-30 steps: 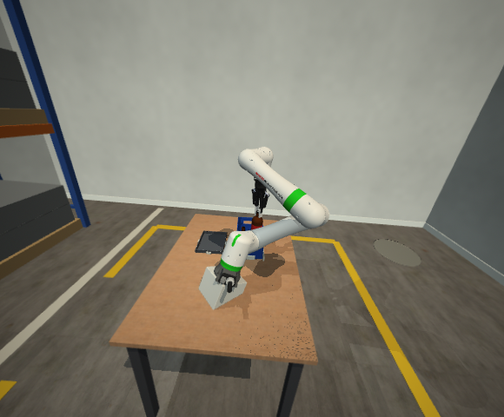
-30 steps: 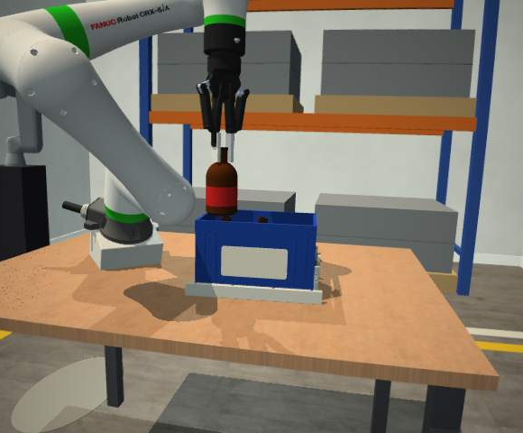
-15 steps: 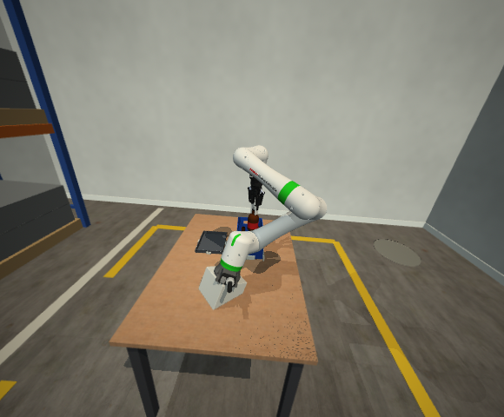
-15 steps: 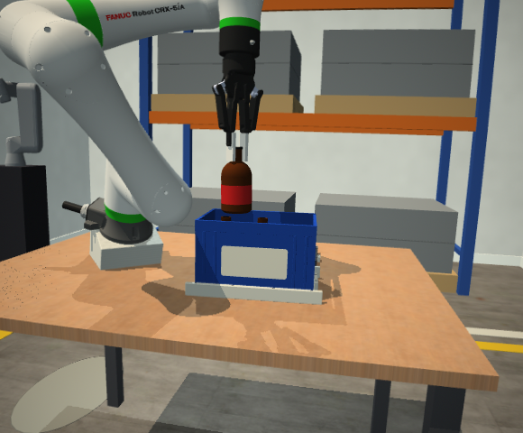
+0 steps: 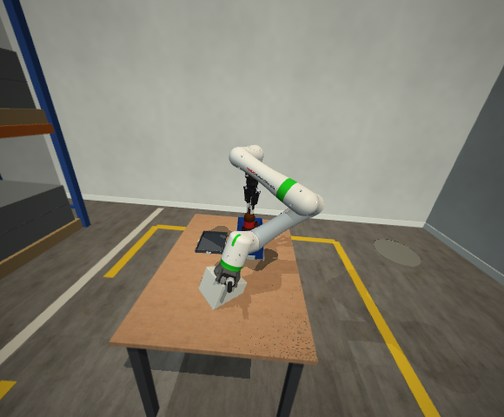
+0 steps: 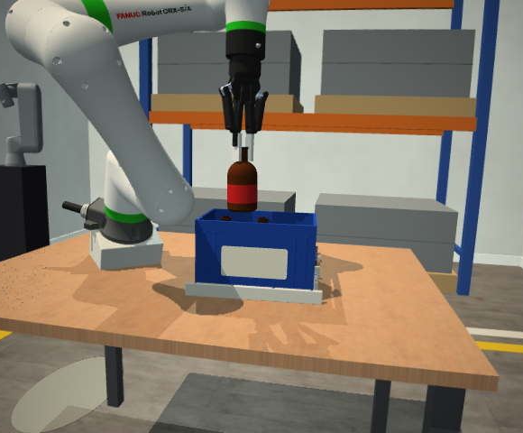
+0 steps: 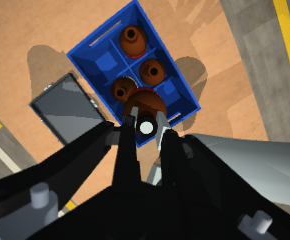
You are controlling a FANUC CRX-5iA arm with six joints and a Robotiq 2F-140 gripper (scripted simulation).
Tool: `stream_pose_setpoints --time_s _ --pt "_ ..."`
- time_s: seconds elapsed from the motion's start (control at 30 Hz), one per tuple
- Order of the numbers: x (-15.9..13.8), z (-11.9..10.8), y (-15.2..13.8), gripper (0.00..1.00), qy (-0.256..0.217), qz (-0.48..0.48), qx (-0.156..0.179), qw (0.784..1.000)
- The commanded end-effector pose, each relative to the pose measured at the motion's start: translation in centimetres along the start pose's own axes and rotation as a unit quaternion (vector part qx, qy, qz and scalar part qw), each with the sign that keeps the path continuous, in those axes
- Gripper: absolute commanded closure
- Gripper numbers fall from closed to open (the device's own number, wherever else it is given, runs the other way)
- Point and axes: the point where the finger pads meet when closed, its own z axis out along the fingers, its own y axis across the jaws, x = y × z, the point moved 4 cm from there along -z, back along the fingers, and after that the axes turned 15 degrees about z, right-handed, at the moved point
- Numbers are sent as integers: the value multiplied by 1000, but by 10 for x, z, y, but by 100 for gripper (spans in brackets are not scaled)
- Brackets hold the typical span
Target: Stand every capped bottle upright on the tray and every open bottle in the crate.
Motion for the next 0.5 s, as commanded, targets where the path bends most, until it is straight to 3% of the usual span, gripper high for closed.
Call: stream_pose_setpoints --time_s 0.0,0.47 --pt "-1 0 -2 100 0 0 0 1000" --pt "-24 0 -17 100 0 0 0 1000"
